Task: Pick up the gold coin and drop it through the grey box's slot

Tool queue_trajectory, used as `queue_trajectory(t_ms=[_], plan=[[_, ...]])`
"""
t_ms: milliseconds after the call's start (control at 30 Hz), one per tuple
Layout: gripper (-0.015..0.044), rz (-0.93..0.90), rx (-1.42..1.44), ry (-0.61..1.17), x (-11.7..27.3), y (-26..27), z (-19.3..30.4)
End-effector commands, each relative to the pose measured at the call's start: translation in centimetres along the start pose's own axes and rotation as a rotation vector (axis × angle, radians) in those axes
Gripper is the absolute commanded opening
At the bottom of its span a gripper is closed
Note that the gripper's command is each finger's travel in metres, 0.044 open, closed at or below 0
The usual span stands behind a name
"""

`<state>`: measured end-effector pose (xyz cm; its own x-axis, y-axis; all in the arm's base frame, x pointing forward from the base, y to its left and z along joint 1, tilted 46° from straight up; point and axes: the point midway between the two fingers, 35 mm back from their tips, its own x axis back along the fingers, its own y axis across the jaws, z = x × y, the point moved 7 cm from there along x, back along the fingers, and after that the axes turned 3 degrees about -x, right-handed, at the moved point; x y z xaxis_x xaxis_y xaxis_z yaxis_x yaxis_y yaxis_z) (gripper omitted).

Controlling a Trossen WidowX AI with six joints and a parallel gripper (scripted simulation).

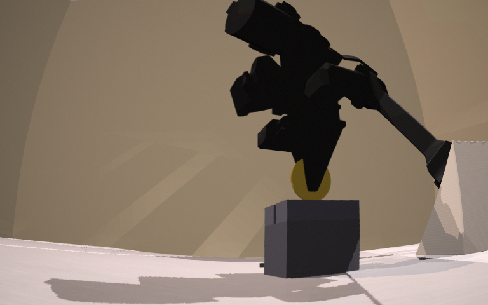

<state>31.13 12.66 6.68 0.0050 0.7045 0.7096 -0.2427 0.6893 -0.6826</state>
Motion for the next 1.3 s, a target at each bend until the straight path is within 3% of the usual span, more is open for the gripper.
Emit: queue_trajectory(t_ms=[0,200,500,867,1000,1267], plan=[[0.0,0.004,0.006,0.002,-0.3,0.0,0.2],[0.0157,0.0,0.0,0.0,0.0,0.0,0.0],[0.0161,0.0,0.0,0.0,0.0,0.0,0.0],[0.044,0.0,0.002,0.001,2.5,0.0,0.0],[0.044,0.005,0.007,0.005,6.0,0.0,0.4],[0.044,0.006,0.007,0.005,6.2,0.0,0.5]])
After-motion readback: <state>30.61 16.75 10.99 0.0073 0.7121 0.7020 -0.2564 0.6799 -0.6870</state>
